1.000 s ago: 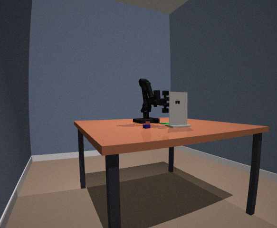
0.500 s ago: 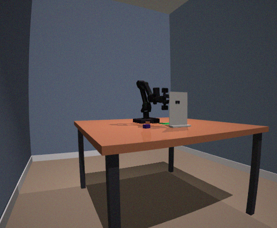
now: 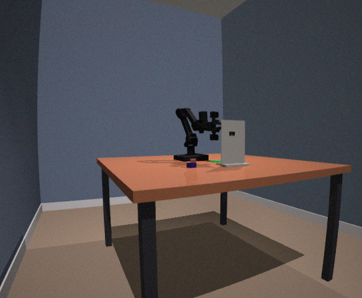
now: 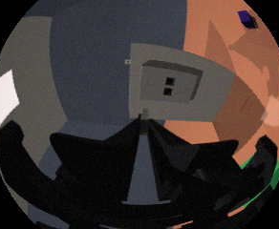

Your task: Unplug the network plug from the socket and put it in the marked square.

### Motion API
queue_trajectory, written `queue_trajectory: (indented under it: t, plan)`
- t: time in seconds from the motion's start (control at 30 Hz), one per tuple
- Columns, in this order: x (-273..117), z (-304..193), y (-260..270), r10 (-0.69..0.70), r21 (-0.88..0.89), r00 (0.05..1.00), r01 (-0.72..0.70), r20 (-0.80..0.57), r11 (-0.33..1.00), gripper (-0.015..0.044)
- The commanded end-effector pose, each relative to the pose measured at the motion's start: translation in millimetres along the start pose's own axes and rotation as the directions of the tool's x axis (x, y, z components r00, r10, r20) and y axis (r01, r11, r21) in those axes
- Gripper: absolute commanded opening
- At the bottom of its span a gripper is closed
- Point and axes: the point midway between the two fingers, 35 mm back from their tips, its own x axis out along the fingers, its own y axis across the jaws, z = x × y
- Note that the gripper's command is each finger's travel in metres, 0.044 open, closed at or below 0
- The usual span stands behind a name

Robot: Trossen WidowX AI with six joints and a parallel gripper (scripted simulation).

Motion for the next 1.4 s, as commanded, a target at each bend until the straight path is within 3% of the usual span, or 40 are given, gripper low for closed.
queue_trajectory:
  t: [0.0,0.63,1.37]
  plan:
    - [-2,0,6,0.007,-0.001,1.0,-0.007,0.003,1.0,0.0]
    - [2,-13,-62,-0.382,-0.29,0.915,0.333,-0.131,0.897,0.0]
    - [-35,-35,-119,-0.716,-0.569,0.62,0.478,-0.321,0.669,0.0]
